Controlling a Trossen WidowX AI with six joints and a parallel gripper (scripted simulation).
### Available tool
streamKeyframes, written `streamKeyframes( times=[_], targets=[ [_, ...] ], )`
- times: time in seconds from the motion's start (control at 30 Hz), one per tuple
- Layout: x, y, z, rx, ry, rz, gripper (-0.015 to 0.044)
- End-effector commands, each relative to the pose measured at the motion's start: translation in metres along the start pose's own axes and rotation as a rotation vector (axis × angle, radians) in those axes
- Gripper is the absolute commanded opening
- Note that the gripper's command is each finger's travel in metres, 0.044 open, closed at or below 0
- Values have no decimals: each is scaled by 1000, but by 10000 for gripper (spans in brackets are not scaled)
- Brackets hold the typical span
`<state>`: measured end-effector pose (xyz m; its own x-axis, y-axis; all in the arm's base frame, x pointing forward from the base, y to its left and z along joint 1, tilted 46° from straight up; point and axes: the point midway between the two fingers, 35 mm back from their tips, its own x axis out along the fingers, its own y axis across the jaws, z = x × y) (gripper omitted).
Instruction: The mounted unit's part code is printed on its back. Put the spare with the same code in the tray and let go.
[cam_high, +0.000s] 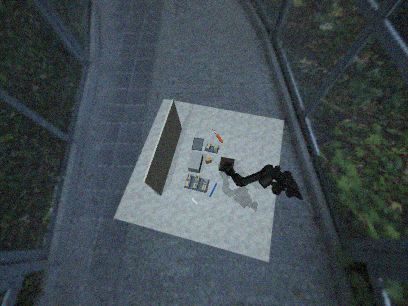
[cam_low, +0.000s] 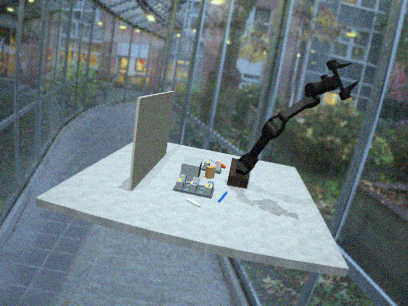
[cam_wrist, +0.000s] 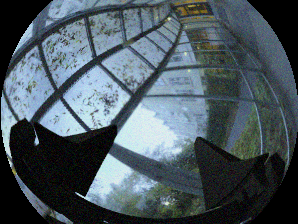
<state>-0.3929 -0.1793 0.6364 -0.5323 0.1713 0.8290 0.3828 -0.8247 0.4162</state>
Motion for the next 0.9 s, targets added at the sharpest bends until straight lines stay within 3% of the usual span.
streamKeyframes(
  times=[0.0,0.2,0.37,0.87],
  targets=[
    [0,0,0,0,0,0,426],
    [-1,2,-2,0,6,3,440],
    [-24,44,-41,-9,165,90,440],
    [-158,194,-125,2,669,452,440]
  ],
)
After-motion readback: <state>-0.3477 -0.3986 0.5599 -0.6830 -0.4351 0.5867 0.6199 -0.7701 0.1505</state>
